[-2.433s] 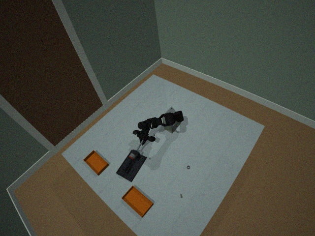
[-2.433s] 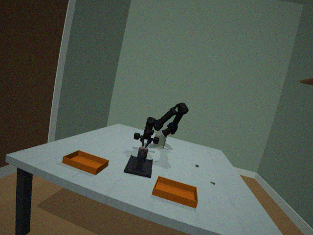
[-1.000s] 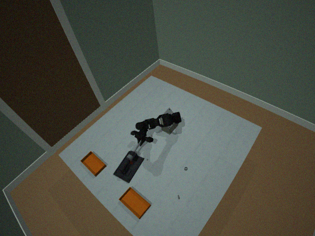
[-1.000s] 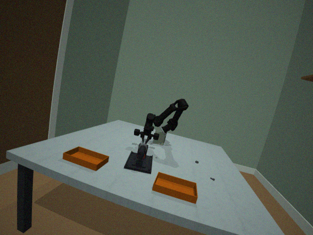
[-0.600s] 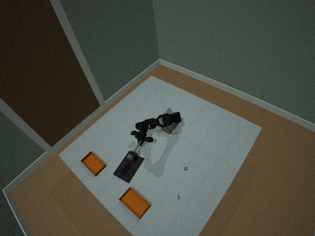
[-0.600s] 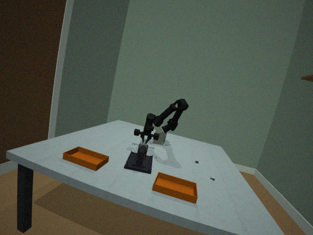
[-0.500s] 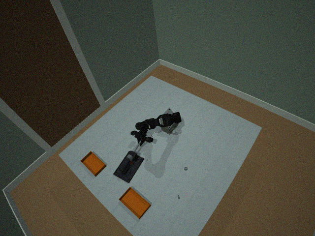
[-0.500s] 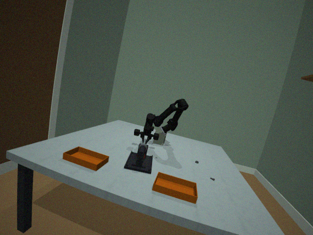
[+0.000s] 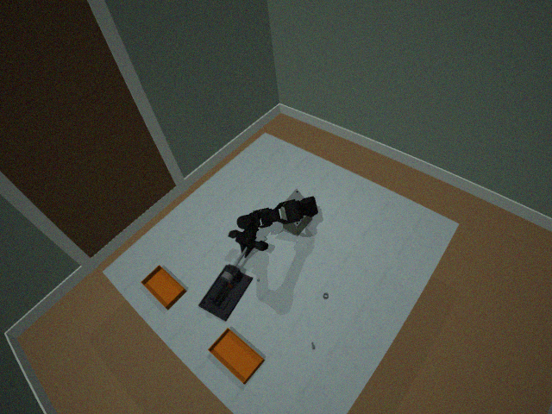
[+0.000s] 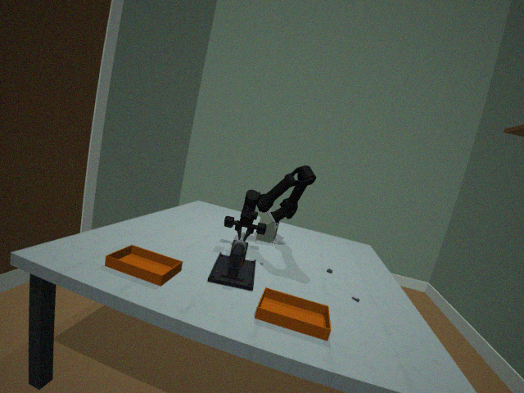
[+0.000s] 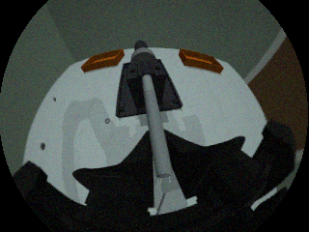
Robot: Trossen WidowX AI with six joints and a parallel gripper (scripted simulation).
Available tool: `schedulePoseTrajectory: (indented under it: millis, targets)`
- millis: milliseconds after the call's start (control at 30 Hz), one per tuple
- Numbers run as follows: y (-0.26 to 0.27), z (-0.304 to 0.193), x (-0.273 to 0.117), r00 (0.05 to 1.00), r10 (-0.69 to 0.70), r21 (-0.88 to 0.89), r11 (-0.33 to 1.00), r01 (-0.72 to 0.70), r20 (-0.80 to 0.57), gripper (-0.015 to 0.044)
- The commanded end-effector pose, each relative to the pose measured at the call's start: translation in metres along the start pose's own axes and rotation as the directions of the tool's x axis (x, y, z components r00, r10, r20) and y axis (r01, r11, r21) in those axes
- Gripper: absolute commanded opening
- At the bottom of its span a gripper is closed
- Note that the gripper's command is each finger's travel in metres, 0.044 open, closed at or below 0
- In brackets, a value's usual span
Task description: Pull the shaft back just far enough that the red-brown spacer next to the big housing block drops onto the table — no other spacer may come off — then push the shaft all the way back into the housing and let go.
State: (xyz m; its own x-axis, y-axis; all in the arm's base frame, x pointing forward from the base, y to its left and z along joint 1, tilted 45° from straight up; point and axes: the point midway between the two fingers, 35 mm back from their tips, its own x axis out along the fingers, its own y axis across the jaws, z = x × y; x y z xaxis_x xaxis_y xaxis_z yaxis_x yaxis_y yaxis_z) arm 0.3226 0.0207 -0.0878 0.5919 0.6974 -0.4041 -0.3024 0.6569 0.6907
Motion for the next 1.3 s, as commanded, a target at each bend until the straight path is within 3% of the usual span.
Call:
schedulePoseTrajectory:
  millis: [0, 1267]
  targets:
    - [-0.0008, 0.0036, 0.0015, 1.000, -0.001, -0.003, 1.000, 0.001, 0.004, 0.0000]
    - [-0.0007, 0.0128, 0.0105, 1.000, 0.000, -0.003, 1.000, 0.000, 0.005, 0.0000]
